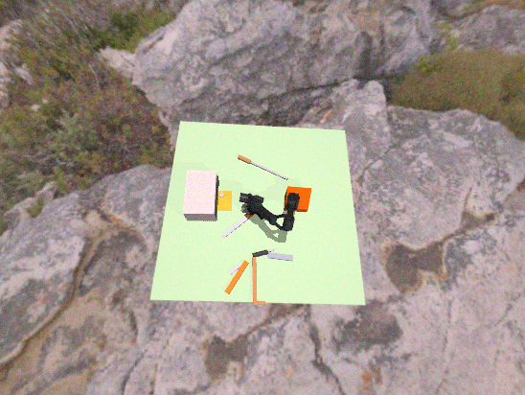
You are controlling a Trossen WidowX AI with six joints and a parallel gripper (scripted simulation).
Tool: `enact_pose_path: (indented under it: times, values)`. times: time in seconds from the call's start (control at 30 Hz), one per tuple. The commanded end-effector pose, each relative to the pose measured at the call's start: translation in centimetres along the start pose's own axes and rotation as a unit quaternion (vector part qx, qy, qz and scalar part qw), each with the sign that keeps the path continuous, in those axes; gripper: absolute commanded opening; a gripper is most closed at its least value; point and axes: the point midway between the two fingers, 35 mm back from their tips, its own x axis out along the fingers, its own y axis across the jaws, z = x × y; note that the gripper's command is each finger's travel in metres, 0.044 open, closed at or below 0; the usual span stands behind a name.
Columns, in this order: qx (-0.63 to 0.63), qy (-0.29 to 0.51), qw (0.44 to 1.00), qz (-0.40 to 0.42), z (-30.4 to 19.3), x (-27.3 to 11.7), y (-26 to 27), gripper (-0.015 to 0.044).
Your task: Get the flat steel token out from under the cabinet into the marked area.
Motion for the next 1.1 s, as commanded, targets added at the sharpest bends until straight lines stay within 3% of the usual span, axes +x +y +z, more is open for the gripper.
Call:
enact_pose_path:
  times: [0.0, 1.07]
  values:
    - [-0.003, -0.009, 1.000, -0.003, 0.0, -0.3, -0.7, 0.0000]
    - [-0.003, -0.009, 1.000, -0.004, -2.0, -0.3, -3.4, 0.0000]
